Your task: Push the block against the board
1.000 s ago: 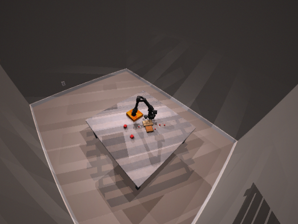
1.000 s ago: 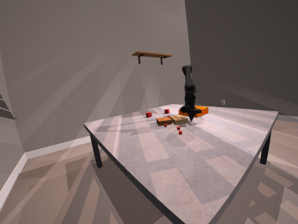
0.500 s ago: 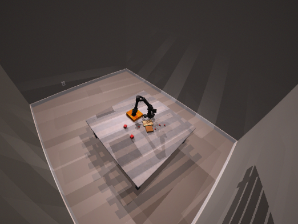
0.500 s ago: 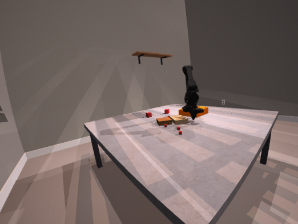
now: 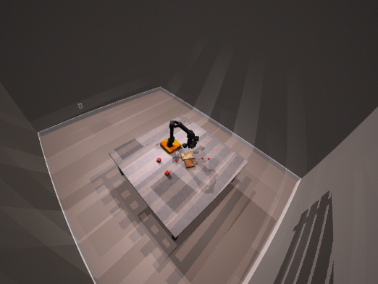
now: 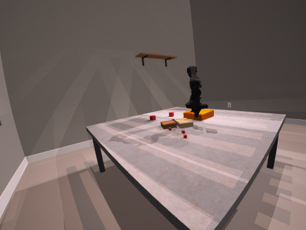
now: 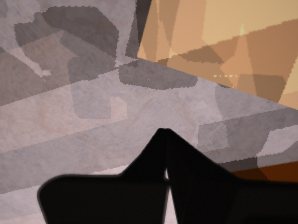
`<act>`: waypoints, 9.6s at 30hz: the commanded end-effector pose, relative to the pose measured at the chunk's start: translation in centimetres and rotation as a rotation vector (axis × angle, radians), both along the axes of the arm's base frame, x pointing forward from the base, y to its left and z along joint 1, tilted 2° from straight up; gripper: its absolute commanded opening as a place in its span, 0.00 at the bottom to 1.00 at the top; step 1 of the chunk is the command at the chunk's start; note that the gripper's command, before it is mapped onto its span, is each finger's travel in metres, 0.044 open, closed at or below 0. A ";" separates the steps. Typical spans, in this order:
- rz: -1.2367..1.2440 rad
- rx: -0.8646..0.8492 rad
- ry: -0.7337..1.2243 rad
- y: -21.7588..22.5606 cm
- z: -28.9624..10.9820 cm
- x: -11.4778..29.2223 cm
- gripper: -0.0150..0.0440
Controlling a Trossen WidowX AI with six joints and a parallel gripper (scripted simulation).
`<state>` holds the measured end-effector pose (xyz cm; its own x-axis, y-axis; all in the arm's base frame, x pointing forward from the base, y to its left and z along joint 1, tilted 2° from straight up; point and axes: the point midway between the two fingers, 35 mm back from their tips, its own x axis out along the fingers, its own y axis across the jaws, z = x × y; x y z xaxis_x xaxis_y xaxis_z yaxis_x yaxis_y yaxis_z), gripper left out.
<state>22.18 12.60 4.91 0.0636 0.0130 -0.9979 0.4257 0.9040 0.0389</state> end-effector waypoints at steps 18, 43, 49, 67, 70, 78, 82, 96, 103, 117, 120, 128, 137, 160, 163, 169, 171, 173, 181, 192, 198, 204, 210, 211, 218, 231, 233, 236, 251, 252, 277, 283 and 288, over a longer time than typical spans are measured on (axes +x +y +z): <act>0.712 -0.054 -0.006 -10.2 0.3 0.5 0.25; 1.318 -0.098 -0.002 -17.4 0.3 -2.1 0.25; 1.318 -0.097 -0.002 -17.5 -4.0 -1.8 0.25; 1.318 -0.097 -0.003 -16.7 -5.1 -1.2 0.25; 1.318 -0.097 -0.003 -16.5 -5.1 -0.9 0.25; 1.318 -0.097 -0.004 -15.8 -5.1 -0.3 0.25; 1.318 -0.097 -0.005 -15.4 -5.1 0.0 0.25; 1.318 -0.096 -0.006 -14.1 -5.0 0.9 0.25; 1.318 -0.096 -0.006 -14.5 -5.0 0.7 0.25; 1.318 -0.097 -0.003 -16.4 -5.1 -0.7 0.25; 1.318 -0.097 -0.003 -16.7 -5.1 -1.0 0.25; 1.318 -0.097 -0.002 -17.7 -5.2 -1.9 0.25; 1.318 -0.098 -0.001 -17.8 -0.6 -2.2 0.25; 0.814 -0.068 -0.002 -13.8 0.0 -1.2 0.25; 0.710 -0.060 -0.001 -12.9 0.0 -1.1 0.25; 0.511 -0.044 0.000 -11.1 0.1 -1.0 0.25; 0.446 -0.039 0.001 -10.5 0.1 -1.0 0.25; 0.380 -0.033 0.002 -9.9 0.1 -1.1 0.25; 0.111 -0.015 0.003 -7.7 0.2 -1.3 0.25; -0.236 0.009 0.005 -4.8 0.3 -1.9 0.25; -0.242 0.009 0.005 -4.8 0.4 -1.9 0.25; -0.250 0.010 0.006 -4.7 -5.2 -1.6 0.25; -0.250 0.010 0.006 -4.7 -5.2 -1.5 0.25; -0.250 0.010 0.006 -4.7 -5.2 -1.5 0.25; -0.250 0.009 0.005 -5.1 -5.1 -0.9 0.25; -0.250 0.009 0.004 -5.9 -5.0 0.3 0.25; -0.250 0.008 0.004 -6.0 -5.0 0.5 0.25; -0.250 0.008 0.004 -6.2 -4.9 0.7 0.25; -0.250 0.008 0.003 -7.0 -4.9 1.8 0.25; -0.250 0.008 0.003 -7.0 -4.9 1.8 0.25; -0.250 0.010 0.006 -4.3 -5.1 -1.3 0.25; -0.250 0.010 0.006 -3.8 -5.2 -2.1 0.25; -0.249 0.011 0.007 -3.9 -0.9 -1.9 0.25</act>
<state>19.86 8.45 0.61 0.0299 -0.0008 -0.9996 0.6371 0.7706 0.0184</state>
